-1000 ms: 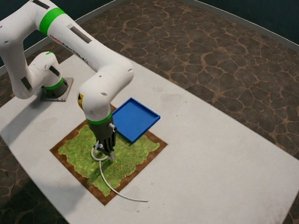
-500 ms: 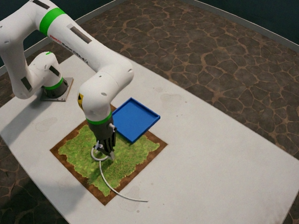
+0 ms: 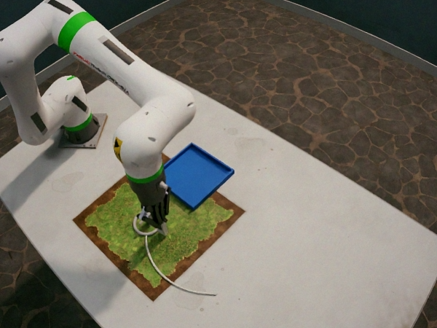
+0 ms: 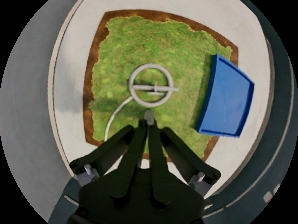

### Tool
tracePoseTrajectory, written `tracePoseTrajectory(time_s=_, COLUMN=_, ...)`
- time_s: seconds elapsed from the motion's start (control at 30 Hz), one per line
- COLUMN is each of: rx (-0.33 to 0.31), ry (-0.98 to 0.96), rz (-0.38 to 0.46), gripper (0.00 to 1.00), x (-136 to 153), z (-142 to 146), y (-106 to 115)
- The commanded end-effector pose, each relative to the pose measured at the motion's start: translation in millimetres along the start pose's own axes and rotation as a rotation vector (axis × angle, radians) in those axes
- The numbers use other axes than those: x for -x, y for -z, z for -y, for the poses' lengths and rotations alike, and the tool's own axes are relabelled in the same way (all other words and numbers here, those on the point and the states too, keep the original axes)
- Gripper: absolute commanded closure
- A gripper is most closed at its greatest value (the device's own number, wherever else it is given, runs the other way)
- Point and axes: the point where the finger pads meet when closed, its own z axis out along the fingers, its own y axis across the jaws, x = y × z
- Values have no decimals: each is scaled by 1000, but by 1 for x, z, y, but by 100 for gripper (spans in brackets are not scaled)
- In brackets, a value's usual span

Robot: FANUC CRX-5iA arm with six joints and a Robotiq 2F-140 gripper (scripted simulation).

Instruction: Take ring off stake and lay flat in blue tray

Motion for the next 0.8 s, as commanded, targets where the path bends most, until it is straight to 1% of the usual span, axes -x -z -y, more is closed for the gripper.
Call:
tracePoseTrajectory(time_s=0.0, rx=-1, ry=0, rz=2, gripper=90, x=1, z=0, y=0)
tracePoseTrajectory(time_s=0.77, rx=-1, ry=0, rz=2, gripper=90, x=0, z=0, y=-7)
